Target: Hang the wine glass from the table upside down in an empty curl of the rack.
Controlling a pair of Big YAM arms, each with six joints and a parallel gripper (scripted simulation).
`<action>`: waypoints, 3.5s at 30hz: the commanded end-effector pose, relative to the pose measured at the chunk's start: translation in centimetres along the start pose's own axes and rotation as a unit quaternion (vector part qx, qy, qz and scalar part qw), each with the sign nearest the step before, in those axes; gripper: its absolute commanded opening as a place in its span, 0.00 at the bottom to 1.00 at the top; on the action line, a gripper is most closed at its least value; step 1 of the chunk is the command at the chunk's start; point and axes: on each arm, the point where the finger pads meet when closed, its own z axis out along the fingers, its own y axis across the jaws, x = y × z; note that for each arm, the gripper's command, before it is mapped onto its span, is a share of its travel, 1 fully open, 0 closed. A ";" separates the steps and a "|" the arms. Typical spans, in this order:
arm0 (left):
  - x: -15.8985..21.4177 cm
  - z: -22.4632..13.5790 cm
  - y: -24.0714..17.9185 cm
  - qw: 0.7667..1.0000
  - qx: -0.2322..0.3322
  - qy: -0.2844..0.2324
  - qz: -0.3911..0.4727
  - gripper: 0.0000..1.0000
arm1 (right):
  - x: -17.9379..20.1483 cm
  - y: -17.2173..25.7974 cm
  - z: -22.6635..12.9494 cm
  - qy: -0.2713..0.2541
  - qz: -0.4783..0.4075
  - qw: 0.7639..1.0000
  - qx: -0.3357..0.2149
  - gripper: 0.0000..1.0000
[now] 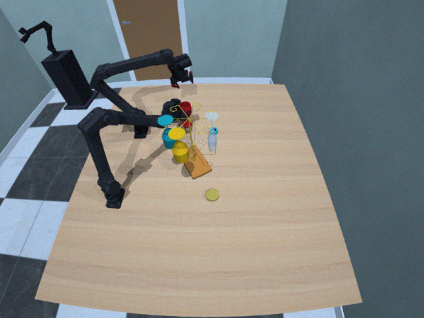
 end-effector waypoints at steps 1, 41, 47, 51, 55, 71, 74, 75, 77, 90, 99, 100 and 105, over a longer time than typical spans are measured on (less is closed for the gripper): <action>-0.6 -1.2 -0.9 1.000 0.020 -0.005 -0.004 1.00 | -3.4 -2.1 -4.0 -0.023 -0.005 1.000 0.006 0.75; -0.6 -1.2 -0.9 1.000 0.020 -0.005 -0.004 1.00 | 6.7 2.2 -22.5 0.283 0.332 0.900 0.027 0.75; -0.6 -1.2 -0.9 1.000 0.020 -0.005 -0.004 1.00 | 7.9 2.8 -24.8 0.316 0.364 0.875 0.039 0.75; -0.6 -1.2 -0.9 1.000 0.020 -0.005 -0.004 1.00 | 9.7 3.4 -27.3 0.354 0.396 0.846 0.055 0.75; -0.6 -1.2 -0.9 1.000 0.020 -0.005 -0.004 1.00 | 11.2 3.9 -30.0 0.389 0.426 0.814 0.072 0.75; -0.6 -1.2 -0.9 1.000 0.020 -0.005 -0.004 1.00 | 15.8 1.1 -37.3 0.452 0.524 0.708 0.143 0.75; -0.6 -1.2 -0.9 1.000 0.020 -0.005 -0.004 1.00 | 16.3 -1.5 -37.1 0.445 0.550 0.687 0.167 0.75; -0.6 -1.2 -0.9 1.000 0.020 -0.005 -0.004 1.00 | 16.0 -2.6 -36.9 0.436 0.559 0.683 0.175 0.75; -0.6 -1.2 -0.9 1.000 0.020 -0.005 -0.004 1.00 | 15.5 -3.7 -36.9 0.426 0.568 0.680 0.183 0.75; -0.6 -1.2 -0.9 1.000 0.020 -0.005 -0.004 1.00 | 15.2 -16.1 -39.7 0.329 0.643 0.638 0.268 0.75; -0.6 -1.2 -0.9 1.000 0.020 -0.005 -0.004 1.00 | 15.7 -22.7 -43.6 0.276 0.671 0.613 0.312 0.75; -0.6 -1.2 -0.9 1.000 0.020 -0.005 -0.004 1.00 | 15.9 -23.6 -44.2 0.269 0.675 0.609 0.319 0.75; -0.6 -1.2 -0.9 1.000 0.020 -0.005 -0.004 1.00 | 16.2 -27.5 -48.1 0.221 0.699 0.581 0.354 0.75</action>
